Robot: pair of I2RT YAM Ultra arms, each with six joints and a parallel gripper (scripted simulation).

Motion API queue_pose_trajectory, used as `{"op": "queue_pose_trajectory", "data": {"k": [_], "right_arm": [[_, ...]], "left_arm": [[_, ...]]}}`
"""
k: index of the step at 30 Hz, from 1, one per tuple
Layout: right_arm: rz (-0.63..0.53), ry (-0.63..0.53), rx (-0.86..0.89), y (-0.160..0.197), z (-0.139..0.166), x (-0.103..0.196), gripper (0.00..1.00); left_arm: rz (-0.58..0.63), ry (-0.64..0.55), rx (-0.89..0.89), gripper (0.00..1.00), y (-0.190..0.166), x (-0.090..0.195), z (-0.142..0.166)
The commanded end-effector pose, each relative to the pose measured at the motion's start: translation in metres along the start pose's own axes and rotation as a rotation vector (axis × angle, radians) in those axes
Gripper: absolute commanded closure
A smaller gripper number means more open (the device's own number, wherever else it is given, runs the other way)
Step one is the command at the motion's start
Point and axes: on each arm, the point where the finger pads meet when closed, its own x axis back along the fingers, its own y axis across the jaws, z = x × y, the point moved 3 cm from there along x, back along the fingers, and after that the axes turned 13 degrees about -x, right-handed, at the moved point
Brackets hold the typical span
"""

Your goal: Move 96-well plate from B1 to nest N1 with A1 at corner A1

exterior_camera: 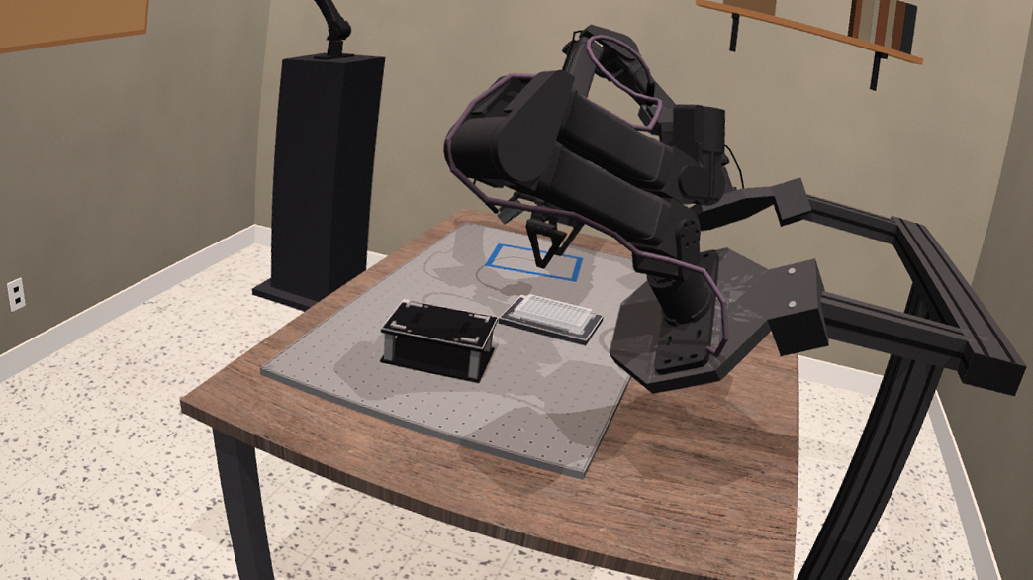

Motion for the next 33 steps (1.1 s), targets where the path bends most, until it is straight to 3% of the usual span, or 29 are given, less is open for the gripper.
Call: {"op": "queue_pose_trajectory", "data": {"k": [1, 7, 16, 20, 27, 31, 33], "right_arm": [[0.056, 0.022, 0.017, -0.009, 0.009, 0.013, 0.0], [0.089, 0.047, 0.042, -0.019, 0.021, 0.001, 0.0], [0.024, -0.07, 0.051, -0.026, -0.013, 0.007, 0.0], [-0.001, -0.148, 0.084, -0.057, -0.038, 0.015, 0.0], [-0.053, -0.228, 0.127, -0.111, -0.072, 0.026, 0.0], [-0.082, -0.269, 0.143, -0.139, -0.09, 0.031, 0.0], [-0.082, -0.269, 0.143, -0.139, -0.09, 0.031, 0.0]], "left_arm": [[0.001, -0.008, 0.01, 0.0, 0.0, 0.001, -0.004], [0.001, -0.008, 0.01, 0.0, 0.0, 0.001, -0.004], [0.069, -0.007, 0.032, 0.0, -0.013, -0.012, -0.026], [0.083, 0.02, 0.045, 0.0, -0.018, -0.04, -0.044], [0.023, -0.016, 0.154, 0.0, 0.008, -0.095, -0.082], [-0.015, -0.019, 0.165, 0.0, 0.021, -0.126, -0.087], [-0.015, -0.019, 0.165, 0.0, 0.021, -0.126, -0.087]]}}
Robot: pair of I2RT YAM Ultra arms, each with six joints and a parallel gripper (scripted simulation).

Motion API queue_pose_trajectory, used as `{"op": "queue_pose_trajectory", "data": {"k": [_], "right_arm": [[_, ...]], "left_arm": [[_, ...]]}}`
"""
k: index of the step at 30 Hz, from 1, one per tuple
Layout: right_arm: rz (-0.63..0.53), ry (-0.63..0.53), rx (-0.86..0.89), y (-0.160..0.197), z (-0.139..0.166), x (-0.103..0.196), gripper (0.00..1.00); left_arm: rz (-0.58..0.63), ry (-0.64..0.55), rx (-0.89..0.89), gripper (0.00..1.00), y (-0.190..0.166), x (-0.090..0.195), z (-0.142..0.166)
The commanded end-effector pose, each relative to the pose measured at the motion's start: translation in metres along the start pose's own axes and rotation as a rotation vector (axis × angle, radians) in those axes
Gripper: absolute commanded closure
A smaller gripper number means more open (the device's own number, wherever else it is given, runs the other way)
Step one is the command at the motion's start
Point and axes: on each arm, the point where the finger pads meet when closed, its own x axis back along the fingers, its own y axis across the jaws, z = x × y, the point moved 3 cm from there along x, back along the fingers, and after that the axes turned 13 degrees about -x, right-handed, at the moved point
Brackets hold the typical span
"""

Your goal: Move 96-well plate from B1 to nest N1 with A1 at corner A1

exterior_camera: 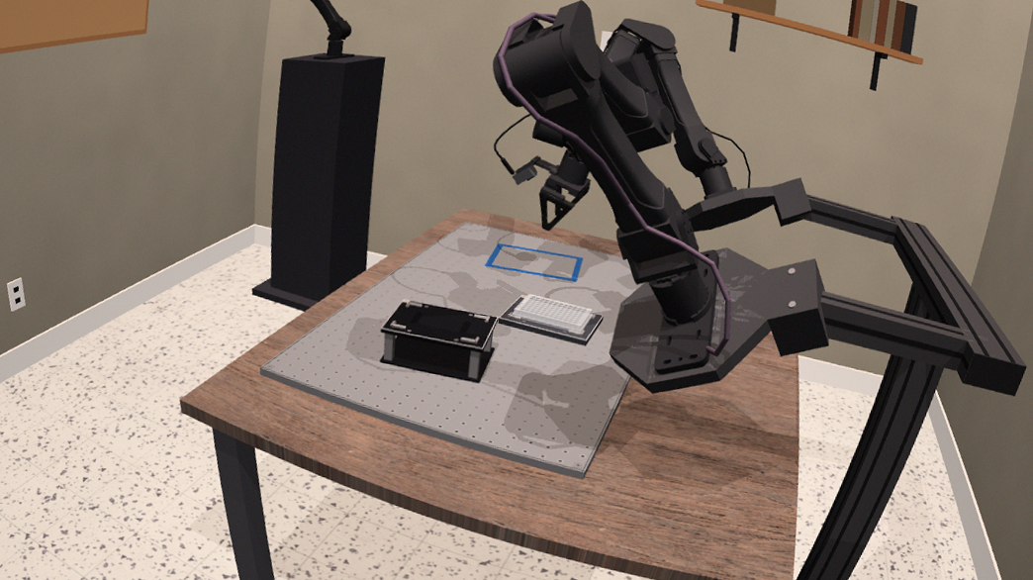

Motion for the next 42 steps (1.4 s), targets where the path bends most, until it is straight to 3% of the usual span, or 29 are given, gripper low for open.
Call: {"op": "queue_pose_trajectory", "data": {"k": [1, 7, 15, 17, 21, 26, 32, 42], "right_arm": [[-0.121, -0.073, 0.065, -0.001, -0.015, 0.004, 0.0], [-0.168, -0.152, 0.055, -0.055, -0.043, 0.003, 0.0], [-0.229, -0.326, 0.059, -0.122, -0.082, 0.01, 0.0], [-0.229, -0.326, 0.059, -0.122, -0.082, 0.01, 0.0], [-0.261, -0.458, 0.077, -0.156, -0.116, 0.021, 0.0], [-0.237, -0.518, 0.073, -0.202, -0.134, 0.017, 0.0], [-0.157, -0.552, 0.038, -0.26, -0.146, 0.013, 0.0], [-0.132, -0.54, 0.024, -0.269, -0.145, 0.012, 0.0]], "left_arm": [[0.053, -0.088, -0.004, 0.0, -0.016, -0.024, -0.016], [0.018, -0.023, -0.051, 0.0, -0.011, -0.084, 0.011], [0.017, 0.11, -0.13, 0.0, -0.012, -0.155, 0.096], [0.017, 0.11, -0.13, 0.0, -0.012, -0.155, 0.096], [0.037, 0.19, -0.165, 0.0, -0.017, -0.175, 0.153], [0.04, 0.24, -0.173, 0.0, -0.016, -0.184, 0.187], [0.04, 0.245, -0.174, 0.0, -0.016, -0.186, 0.192], [0.044, 0.251, -0.172, 0.0, -0.017, -0.185, 0.193]]}}
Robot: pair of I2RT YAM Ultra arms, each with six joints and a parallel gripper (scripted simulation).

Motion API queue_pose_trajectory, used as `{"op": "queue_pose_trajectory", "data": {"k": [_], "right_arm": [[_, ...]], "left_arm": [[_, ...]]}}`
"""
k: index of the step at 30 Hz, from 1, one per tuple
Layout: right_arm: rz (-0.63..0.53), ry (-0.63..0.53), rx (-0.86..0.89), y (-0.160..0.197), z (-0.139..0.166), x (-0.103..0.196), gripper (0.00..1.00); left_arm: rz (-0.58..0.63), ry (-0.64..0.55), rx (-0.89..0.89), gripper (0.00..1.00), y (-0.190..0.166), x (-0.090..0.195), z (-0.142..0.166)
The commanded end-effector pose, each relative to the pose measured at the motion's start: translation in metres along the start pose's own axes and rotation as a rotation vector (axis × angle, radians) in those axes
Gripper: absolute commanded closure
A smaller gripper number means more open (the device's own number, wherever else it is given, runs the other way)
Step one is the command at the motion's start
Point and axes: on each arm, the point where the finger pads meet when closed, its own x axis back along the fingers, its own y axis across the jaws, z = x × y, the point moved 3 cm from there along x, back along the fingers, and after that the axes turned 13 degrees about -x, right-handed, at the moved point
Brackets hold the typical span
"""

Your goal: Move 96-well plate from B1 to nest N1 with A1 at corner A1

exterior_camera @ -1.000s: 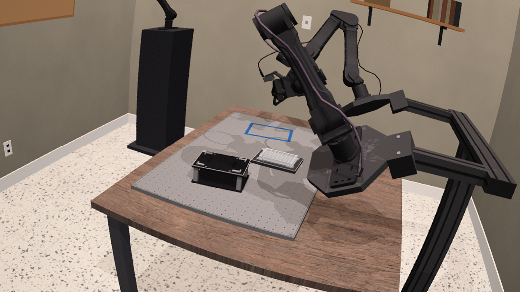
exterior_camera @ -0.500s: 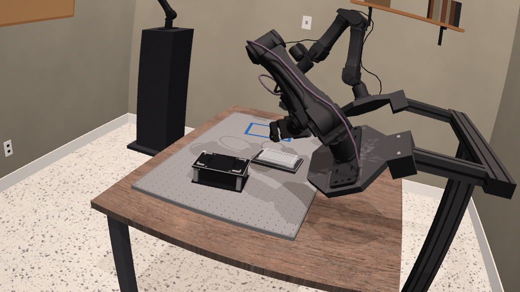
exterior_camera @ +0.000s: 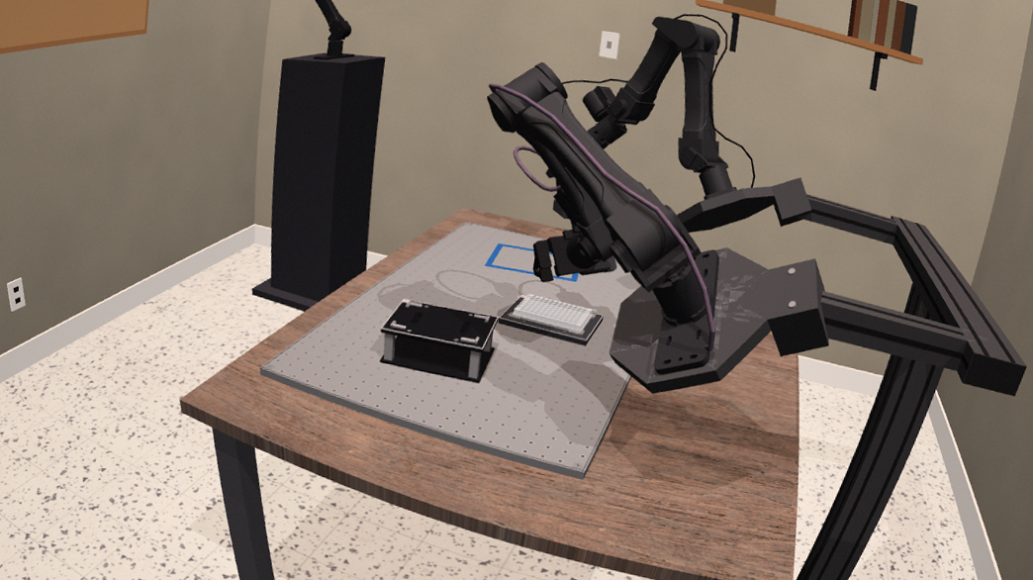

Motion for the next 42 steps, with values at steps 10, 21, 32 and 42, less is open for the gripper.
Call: {"op": "queue_pose_trajectory", "data": {"k": [10, 21, 32, 42], "right_arm": [[-0.02, -0.051, 0.02, -0.002, -0.018, 0.002, 0.0], [-0.02, -0.051, 0.02, -0.002, -0.018, 0.002, 0.0], [-0.02, -0.051, 0.02, -0.002, -0.018, 0.002, 0.0], [-0.02, -0.051, 0.02, -0.002, -0.018, 0.002, 0.0]], "left_arm": [[0.004, 0.101, 0.085, 0.0, -0.008, -0.001, 0.003], [-0.162, 0.423, 0.329, 0.0, 0.001, -0.003, 0.001], [-0.266, 0.665, 0.476, 0.0, 0.002, -0.003, 0.015], [-0.253, 0.919, 0.562, 0.0, -0.012, 0.005, 0.042]]}}
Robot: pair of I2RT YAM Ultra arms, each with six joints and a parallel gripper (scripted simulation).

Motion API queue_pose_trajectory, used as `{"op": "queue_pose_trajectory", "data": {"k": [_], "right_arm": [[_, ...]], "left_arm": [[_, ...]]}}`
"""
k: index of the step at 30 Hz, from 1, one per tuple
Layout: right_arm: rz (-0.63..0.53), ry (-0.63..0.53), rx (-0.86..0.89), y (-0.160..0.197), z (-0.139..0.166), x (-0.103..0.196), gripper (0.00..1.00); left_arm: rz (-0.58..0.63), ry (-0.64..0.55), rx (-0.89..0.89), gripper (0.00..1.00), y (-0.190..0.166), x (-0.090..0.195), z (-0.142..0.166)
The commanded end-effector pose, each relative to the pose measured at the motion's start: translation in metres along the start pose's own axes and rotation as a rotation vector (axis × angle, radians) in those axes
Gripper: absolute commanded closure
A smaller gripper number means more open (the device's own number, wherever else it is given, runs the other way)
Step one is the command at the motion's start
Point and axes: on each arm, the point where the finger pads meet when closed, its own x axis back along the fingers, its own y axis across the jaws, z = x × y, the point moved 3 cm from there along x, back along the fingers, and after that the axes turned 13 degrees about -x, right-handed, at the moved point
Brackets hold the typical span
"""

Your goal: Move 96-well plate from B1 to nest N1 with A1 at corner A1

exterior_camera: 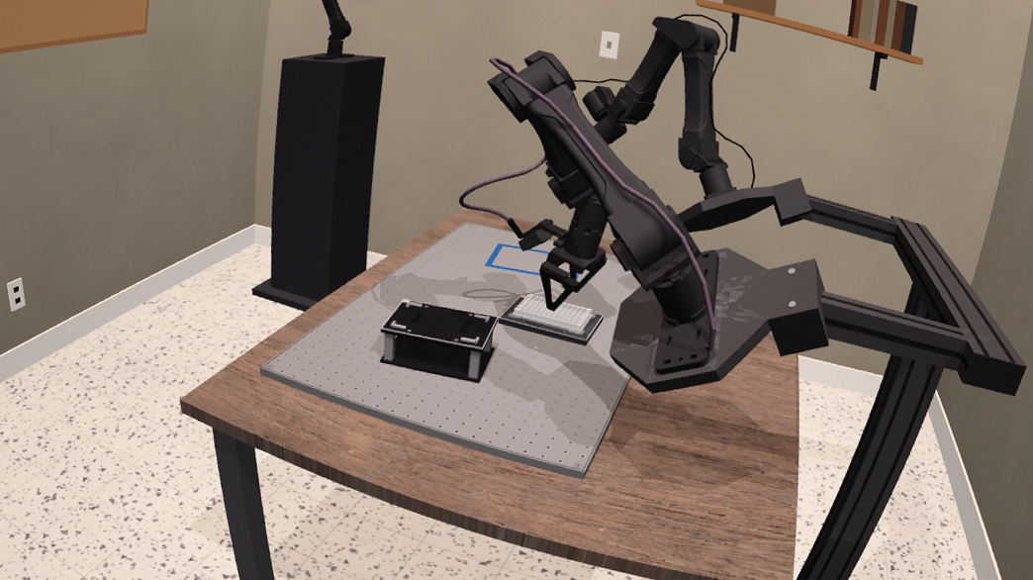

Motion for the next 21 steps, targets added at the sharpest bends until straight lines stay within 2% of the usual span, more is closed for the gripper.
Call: {"op": "queue_pose_trajectory", "data": {"k": [1, 7, 11, 21], "right_arm": [[0.0, -0.044, 0.02, -0.004, -0.017, 0.001, 0.0], [0.0, -0.044, 0.02, -0.004, -0.017, 0.001, 0.0], [0.0, -0.044, 0.02, -0.004, -0.017, 0.001, 0.0], [0.0, -0.044, 0.02, -0.004, -0.017, 0.001, 0.0]], "left_arm": [[-0.048, 0.177, 0.012, 0.0, -0.001, 0.001, 0.015], [-0.015, 0.212, 0.11, 0.0, -0.017, 0.007, -0.022], [0.006, 0.179, 0.148, 0.0, -0.025, 0.009, -0.043], [0.007, 0.176, 0.148, 0.0, -0.025, 0.008, -0.044]]}}
